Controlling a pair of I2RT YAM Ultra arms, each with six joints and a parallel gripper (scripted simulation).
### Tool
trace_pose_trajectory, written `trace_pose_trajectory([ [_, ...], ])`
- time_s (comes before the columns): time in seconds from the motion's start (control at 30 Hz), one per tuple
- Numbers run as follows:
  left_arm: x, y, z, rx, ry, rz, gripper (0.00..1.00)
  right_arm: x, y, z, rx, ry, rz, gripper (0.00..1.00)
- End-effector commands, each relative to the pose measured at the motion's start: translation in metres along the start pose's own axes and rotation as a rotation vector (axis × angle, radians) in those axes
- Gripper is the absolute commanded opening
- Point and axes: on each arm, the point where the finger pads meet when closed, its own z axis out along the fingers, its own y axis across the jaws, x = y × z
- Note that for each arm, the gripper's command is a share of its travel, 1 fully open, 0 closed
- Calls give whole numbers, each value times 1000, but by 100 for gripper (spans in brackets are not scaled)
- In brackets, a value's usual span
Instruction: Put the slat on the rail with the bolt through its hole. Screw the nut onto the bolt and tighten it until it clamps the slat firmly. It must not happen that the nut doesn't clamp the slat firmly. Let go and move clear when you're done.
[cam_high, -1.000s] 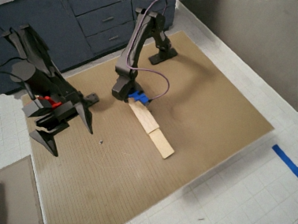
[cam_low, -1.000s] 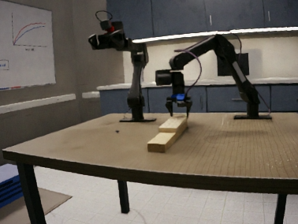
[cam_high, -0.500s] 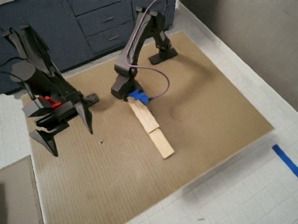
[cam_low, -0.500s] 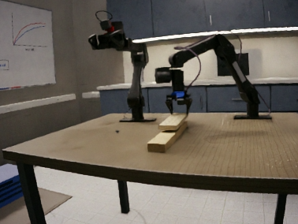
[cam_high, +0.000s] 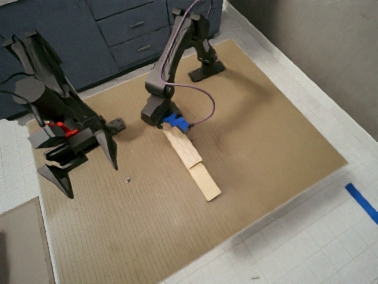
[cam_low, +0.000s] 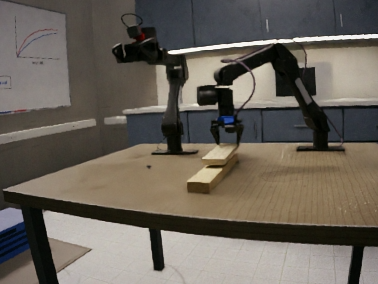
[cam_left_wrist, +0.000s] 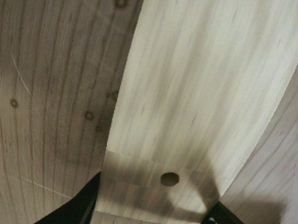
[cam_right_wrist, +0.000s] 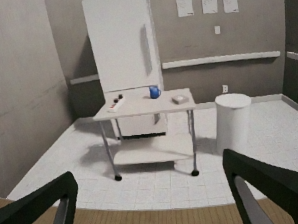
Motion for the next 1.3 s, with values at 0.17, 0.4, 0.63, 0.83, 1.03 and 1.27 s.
trace_pose_trajectory([
  [0.17, -4, -2, -11, 17, -19, -1, 72, -3, -2, 0, 8, -6, -6, 100],
  [0.4, -4, -2, -6, 15, -18, -1, 72, -3, -2, 0, 8, -6, -6, 100],
  [0.63, -4, -2, -1, 15, -18, -1, 72, -3, -2, 0, 8, -6, -6, 100],
  [0.83, -4, -2, 2, 15, -18, -1, 72, -3, -2, 0, 8, -6, -6, 100],
  [1.03, -4, -2, 6, 15, -18, -1, 72, -3, -2, 0, 8, -6, -6, 100],
  [1.27, -5, -1, 9, 15, -18, -1, 72, -3, -2, 0, 8, -6, -6, 100],
])
